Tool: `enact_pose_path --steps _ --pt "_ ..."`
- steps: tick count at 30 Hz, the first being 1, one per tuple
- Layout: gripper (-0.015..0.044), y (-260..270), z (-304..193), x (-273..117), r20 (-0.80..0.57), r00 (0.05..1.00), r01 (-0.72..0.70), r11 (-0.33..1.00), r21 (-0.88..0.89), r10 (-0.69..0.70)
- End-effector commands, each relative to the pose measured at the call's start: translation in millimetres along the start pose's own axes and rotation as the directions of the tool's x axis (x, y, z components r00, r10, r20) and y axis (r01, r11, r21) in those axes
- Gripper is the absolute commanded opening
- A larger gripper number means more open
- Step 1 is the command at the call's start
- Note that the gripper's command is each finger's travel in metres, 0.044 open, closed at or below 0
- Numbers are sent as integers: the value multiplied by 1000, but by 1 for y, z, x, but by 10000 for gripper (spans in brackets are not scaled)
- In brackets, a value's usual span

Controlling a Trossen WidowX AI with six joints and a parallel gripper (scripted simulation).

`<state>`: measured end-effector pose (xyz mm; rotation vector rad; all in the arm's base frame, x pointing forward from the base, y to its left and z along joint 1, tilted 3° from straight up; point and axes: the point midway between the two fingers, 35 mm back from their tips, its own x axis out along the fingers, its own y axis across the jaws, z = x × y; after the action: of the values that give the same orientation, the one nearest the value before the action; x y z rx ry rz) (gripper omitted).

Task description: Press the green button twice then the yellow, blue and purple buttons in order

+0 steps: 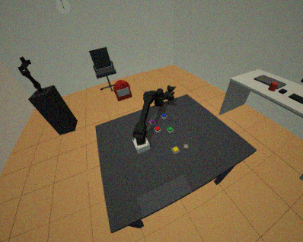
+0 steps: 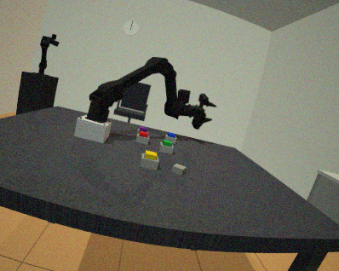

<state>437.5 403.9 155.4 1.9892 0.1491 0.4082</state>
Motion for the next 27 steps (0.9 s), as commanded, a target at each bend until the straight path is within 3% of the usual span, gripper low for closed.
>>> enact_pose_path --steps 1,5,10,18,27 --pt "400 0 2 1 3 1000 9 1000 -20 -9" --pt "400 7 44 19 81 977 213 901 -379 -196" --pt "400 21 116 10 237 855 476 516 -712 -462" --pt "400 39 176 -32 365 662 563 113 -819 -655" --pt "400 68 228 -110 453 362 477 -255 -841 -815"
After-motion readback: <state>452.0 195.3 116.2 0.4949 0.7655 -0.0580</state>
